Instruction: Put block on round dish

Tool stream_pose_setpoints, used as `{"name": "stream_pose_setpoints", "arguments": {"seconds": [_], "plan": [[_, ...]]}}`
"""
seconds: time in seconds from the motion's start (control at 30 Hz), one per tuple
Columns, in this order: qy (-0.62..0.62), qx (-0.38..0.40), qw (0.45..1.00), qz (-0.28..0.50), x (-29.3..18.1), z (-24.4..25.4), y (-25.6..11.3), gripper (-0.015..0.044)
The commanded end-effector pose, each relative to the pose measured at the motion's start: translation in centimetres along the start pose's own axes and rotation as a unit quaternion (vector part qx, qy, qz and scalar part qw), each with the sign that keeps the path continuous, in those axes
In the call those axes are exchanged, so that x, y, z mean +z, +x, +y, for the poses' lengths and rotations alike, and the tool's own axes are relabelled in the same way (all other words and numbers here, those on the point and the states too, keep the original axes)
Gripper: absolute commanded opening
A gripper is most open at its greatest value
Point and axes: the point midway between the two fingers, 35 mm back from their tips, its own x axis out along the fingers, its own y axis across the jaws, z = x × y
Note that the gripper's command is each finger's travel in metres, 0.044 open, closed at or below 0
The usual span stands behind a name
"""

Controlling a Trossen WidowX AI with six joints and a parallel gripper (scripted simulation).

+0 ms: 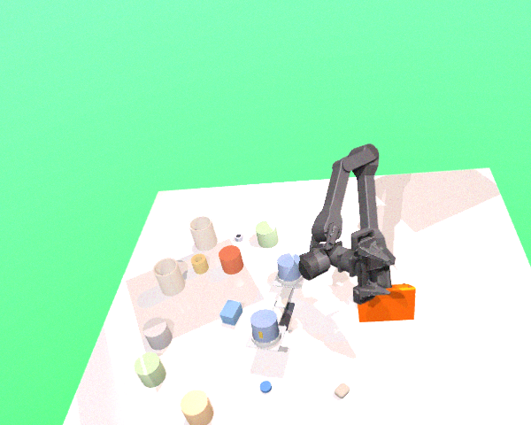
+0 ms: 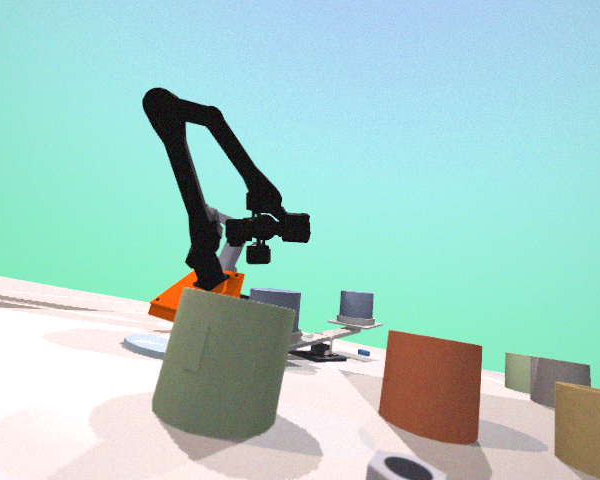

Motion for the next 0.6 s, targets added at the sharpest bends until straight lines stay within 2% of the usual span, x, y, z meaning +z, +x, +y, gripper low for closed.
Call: {"name": "stream_pose_setpoints", "arguments": {"seconds": [0.0, 0.03, 0.57], "plan": [[-0.001, 0.001, 1.000, 0.000, 0.0, 0.0, 0.0, 0.0426], [-0.004, 0.006, 1.000, -0.002, 0.0, 0.1, 0.0, 0.0440], [-0.138, 0.172, 0.972, -0.074, 0.2, 3.7, -0.3, 0.0440]]}}
